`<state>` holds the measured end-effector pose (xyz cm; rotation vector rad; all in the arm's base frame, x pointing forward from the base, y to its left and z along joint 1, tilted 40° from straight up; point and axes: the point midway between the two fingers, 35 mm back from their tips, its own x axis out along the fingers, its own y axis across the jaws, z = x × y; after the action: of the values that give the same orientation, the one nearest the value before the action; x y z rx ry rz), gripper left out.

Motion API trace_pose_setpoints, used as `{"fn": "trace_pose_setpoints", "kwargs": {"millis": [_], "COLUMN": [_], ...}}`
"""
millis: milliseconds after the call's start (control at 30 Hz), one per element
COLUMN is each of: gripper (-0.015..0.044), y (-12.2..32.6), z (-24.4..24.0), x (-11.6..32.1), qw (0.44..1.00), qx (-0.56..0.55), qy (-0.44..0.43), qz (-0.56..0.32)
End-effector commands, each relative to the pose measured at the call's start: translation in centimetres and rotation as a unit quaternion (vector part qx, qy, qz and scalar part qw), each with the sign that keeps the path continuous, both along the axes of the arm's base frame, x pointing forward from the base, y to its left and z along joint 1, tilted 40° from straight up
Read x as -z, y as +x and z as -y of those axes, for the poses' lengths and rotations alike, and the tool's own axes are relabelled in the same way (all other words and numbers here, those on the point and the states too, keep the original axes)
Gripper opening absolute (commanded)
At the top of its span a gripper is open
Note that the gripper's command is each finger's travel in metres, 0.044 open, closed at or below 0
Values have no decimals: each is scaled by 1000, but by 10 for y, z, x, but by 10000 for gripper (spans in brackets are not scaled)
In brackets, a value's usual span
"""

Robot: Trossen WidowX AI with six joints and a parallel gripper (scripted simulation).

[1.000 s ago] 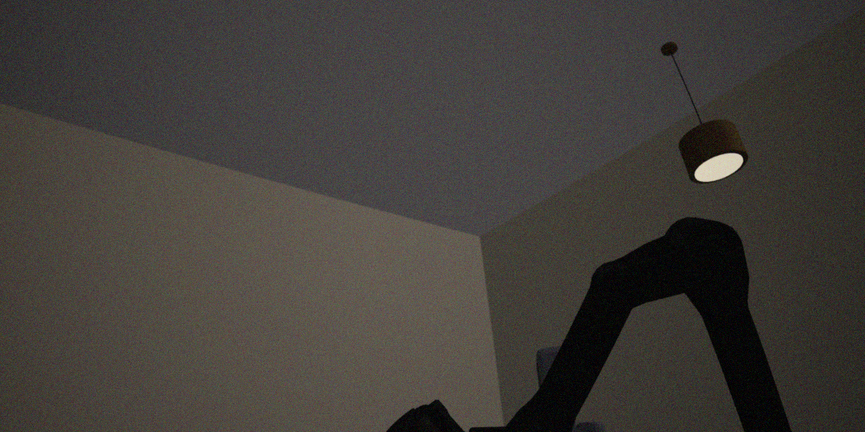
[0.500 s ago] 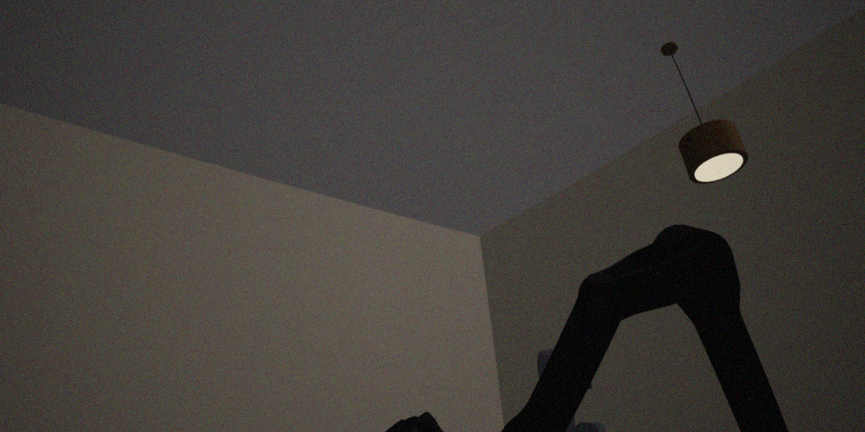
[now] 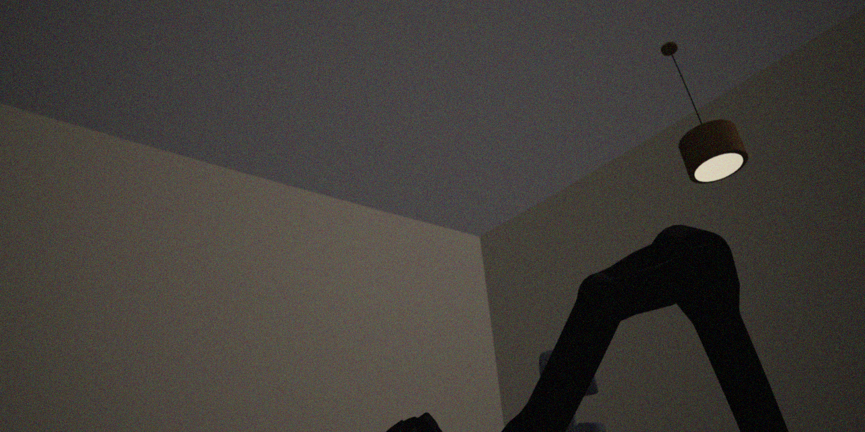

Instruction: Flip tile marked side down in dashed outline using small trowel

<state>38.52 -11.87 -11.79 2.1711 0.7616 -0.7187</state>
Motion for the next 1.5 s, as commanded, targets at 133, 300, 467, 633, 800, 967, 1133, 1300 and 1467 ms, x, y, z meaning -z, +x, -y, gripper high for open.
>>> {"fn": "trace_pose_setpoints", "kwargs": {"millis": [133, 300, 467, 633, 800, 967, 1133, 1300, 1467], "gripper": [3, 0, 0, 0, 0, 0, 0, 0, 0], "y": [0, 4, 6, 6, 9, 18, 22, 21, 21], "z": [0, 14, 33, 38, 29, -4, -38, -72, -76], "x": [0, -15, -39, -46, -53, -76, -98, -119, -121], "qw": [1000, 1000, 1000, 1000, 1000, 997, 989, 979, 977], "qx": [1, 1, 0, 0, -14, -63, -113, -160, -166], "qy": [-1, -1, -1, -1, -4, -14, -22, -28, -28], "qz": [-1, -1, 0, 0, 11, 50, 89, 126, 131]}}
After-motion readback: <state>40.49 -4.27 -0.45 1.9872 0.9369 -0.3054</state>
